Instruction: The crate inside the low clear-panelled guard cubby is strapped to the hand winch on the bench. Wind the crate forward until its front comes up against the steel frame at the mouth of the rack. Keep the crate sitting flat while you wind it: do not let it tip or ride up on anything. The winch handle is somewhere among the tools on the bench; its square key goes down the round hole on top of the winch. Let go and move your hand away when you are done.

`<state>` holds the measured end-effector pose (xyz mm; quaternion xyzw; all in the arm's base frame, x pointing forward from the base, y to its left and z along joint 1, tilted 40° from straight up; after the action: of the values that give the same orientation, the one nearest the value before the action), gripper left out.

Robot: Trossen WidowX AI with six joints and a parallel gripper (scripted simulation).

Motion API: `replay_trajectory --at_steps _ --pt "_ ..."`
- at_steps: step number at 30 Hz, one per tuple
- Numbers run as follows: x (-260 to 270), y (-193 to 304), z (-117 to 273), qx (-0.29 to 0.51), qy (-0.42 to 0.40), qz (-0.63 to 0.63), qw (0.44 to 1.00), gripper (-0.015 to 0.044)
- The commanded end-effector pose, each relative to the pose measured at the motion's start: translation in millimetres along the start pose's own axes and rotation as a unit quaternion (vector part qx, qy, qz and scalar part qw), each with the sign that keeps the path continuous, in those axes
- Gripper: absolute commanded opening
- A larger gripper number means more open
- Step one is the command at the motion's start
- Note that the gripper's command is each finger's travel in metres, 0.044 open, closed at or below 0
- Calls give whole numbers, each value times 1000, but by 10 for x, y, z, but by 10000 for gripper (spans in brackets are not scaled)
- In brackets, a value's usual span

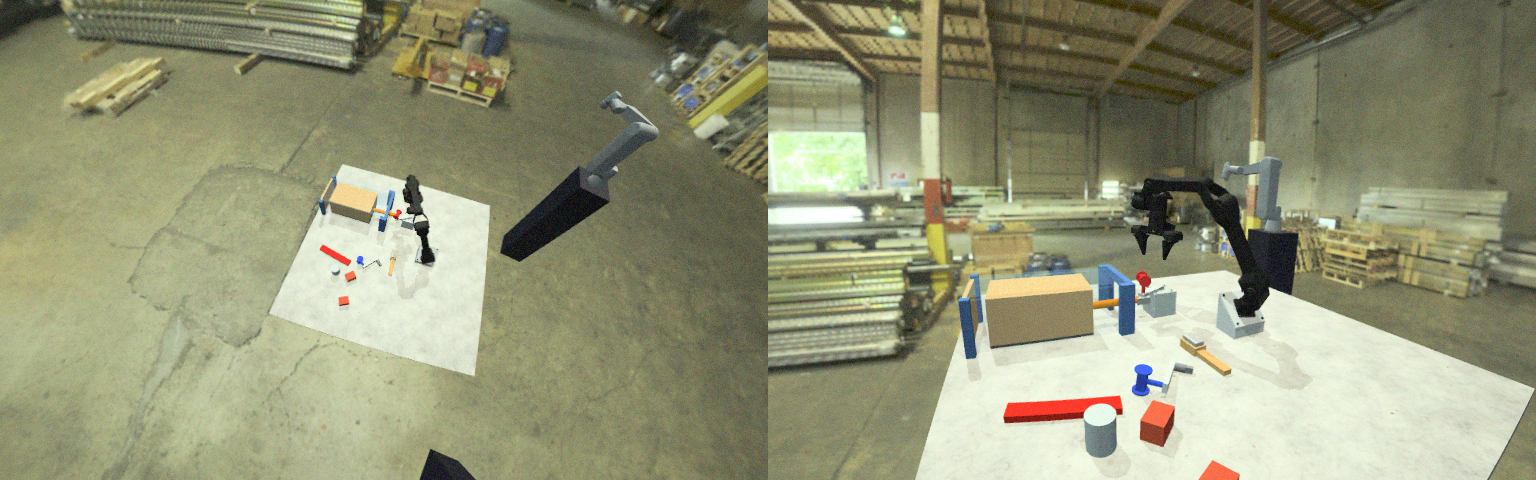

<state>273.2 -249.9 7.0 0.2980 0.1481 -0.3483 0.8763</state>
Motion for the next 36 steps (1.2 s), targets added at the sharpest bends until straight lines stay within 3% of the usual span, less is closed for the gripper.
replay_trajectory --at_steps 1,13,30,36 --pt "-8 2 35 -2 5 1 1000 440" --pt "-14 6 21 0 6 -1 1000 440" --pt "-14 6 21 0 6 -1 1000 0" --pt "-14 6 21 0 6 -1 1000 0"
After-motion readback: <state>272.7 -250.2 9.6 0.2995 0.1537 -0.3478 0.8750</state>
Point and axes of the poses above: the point midway between the two fingers, 35 mm back from their tips, its own z axis back along the fingers, its own x axis across the jaws, y = z × x, the point moved 2 cm from there along z, back along the fingers, and after that the axes turned 11 degrees about z, right-handed, at the moved point
